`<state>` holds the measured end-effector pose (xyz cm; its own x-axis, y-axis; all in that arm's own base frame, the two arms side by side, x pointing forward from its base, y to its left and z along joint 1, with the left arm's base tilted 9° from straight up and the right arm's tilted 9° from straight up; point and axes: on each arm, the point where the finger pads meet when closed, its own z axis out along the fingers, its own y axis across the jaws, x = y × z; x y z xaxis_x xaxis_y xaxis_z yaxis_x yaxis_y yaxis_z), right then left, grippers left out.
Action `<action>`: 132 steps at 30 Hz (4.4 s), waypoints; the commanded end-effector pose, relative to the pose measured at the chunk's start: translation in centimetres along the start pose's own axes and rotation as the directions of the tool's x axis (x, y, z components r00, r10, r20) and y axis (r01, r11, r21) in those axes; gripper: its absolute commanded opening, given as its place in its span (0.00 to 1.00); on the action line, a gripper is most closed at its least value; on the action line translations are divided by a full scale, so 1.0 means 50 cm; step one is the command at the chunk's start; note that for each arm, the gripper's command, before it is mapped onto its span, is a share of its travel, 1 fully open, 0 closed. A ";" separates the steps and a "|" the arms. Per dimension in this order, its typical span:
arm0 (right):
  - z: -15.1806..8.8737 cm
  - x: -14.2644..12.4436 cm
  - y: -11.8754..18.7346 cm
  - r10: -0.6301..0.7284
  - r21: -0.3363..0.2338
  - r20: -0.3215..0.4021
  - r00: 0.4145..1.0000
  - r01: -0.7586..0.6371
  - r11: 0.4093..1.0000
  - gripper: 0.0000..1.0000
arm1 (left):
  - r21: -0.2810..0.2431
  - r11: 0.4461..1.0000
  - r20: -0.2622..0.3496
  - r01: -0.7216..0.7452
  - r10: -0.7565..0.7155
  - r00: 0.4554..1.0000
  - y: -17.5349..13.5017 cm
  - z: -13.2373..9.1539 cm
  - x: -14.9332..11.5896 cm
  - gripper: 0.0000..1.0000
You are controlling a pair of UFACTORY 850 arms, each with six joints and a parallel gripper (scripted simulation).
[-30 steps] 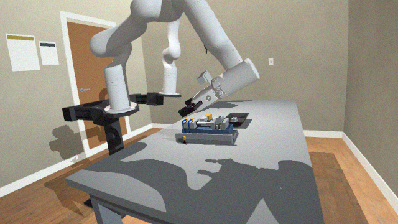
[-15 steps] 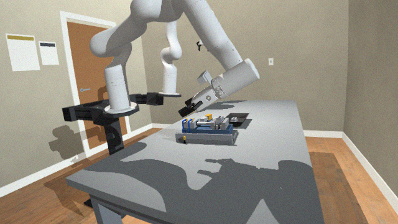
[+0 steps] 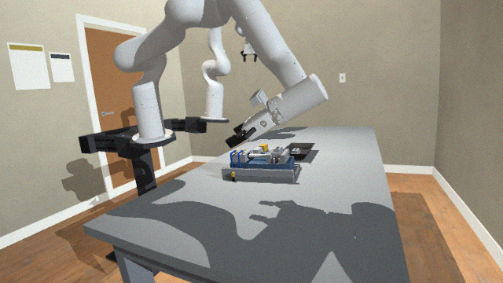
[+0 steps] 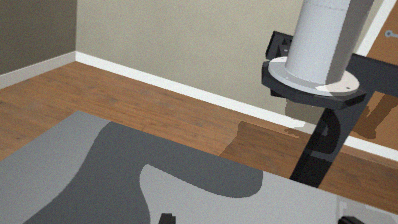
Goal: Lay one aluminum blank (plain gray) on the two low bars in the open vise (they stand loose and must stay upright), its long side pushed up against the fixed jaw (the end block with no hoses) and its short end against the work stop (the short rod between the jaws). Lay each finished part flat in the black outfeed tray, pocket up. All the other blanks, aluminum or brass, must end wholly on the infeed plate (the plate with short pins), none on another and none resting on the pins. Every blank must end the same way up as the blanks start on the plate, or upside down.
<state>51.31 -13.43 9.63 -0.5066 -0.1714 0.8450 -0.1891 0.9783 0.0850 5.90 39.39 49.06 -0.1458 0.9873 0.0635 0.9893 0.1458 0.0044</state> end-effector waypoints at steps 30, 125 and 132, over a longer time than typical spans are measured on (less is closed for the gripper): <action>-0.002 0.001 0.000 0.000 0.001 0.002 1.000 0.000 1.000 1.00 | -0.003 0.994 -0.053 -0.107 0.107 0.993 -0.142 -0.046 -0.009 1.00; -0.018 -0.304 1.067 0.098 0.018 0.869 0.484 -0.228 0.974 1.00 | -0.003 0.994 -0.055 -0.111 0.111 0.992 -0.148 -0.048 -0.010 1.00; -0.017 -0.316 1.122 0.096 0.008 0.893 0.440 -0.229 0.973 1.00 | -0.003 0.994 -0.055 -0.111 0.111 0.992 -0.148 -0.048 -0.010 1.00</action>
<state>49.36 43.06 1.57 -0.9940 -0.0888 -0.0646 -0.0812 0.9904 -0.1119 -1.32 37.62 51.30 -0.0348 0.9925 0.1168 0.9994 0.0351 0.0001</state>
